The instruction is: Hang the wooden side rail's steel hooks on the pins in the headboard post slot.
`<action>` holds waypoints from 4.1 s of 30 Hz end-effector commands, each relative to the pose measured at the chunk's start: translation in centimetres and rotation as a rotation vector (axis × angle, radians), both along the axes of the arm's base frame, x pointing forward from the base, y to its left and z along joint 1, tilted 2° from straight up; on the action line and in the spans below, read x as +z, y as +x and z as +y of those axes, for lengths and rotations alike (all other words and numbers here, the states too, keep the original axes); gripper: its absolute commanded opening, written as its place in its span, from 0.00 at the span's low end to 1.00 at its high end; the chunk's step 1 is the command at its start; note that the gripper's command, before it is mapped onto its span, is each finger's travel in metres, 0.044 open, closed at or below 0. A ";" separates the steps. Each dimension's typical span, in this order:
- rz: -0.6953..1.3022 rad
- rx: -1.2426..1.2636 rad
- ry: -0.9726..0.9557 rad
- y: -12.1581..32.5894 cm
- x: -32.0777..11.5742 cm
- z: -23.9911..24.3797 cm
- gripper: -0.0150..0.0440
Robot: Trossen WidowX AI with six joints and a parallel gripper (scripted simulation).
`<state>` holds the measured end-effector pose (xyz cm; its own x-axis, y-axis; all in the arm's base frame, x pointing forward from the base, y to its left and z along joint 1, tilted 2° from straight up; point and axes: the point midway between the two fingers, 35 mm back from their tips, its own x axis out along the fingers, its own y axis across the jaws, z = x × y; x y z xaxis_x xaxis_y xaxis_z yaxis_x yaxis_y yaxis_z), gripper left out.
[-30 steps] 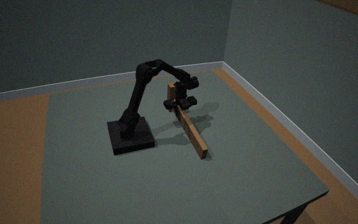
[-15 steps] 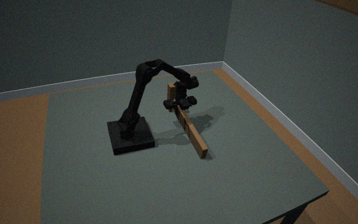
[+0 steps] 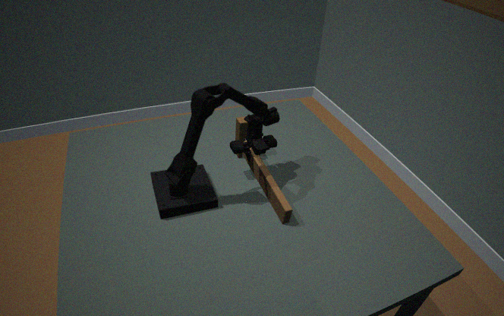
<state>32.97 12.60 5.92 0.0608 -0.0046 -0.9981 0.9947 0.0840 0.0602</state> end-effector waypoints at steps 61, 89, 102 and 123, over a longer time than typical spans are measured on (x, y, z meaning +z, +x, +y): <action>-0.010 -0.003 0.004 0.2 0.4 0.7 0.25; -0.010 -0.003 0.005 0.1 0.3 1.0 0.25; -0.010 -0.003 0.005 0.1 0.3 1.2 0.25; -0.010 -0.003 0.005 0.1 0.3 1.4 0.25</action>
